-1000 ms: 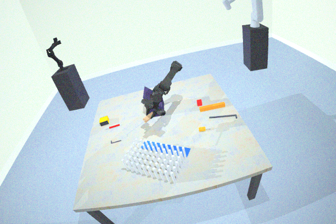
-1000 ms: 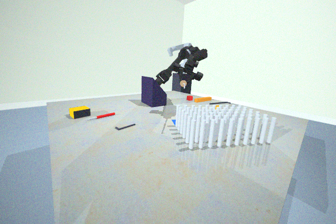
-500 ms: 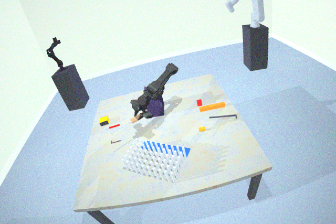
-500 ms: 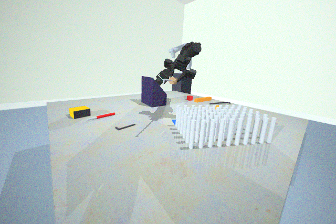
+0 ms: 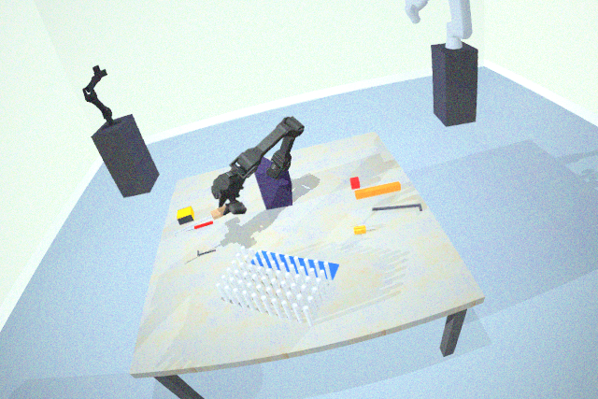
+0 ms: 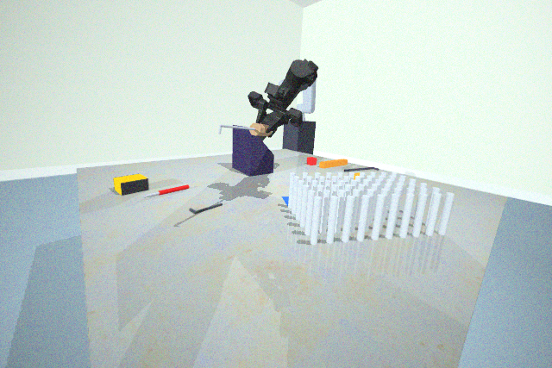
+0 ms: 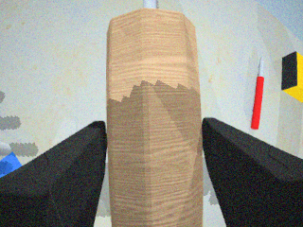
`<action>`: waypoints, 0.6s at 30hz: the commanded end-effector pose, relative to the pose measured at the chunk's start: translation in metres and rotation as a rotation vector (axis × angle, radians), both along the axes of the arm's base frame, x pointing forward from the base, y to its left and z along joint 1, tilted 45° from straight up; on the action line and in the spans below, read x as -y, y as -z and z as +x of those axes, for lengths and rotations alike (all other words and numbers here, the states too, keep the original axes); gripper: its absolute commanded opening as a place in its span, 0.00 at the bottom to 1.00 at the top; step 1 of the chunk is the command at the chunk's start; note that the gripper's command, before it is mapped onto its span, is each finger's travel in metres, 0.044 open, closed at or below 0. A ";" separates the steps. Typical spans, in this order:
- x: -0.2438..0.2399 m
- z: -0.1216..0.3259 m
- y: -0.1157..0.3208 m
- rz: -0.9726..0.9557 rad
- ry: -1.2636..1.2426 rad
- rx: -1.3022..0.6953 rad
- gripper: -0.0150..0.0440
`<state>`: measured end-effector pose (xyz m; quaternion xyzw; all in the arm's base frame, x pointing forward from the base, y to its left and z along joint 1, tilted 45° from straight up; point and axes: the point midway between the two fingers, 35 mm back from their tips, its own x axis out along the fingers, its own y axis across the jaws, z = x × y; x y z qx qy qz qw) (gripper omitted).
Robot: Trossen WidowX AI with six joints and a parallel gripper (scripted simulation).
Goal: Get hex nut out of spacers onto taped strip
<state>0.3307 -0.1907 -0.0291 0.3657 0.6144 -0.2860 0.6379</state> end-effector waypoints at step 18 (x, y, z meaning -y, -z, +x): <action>0.086 -0.042 0.091 0.032 0.145 -0.135 0.25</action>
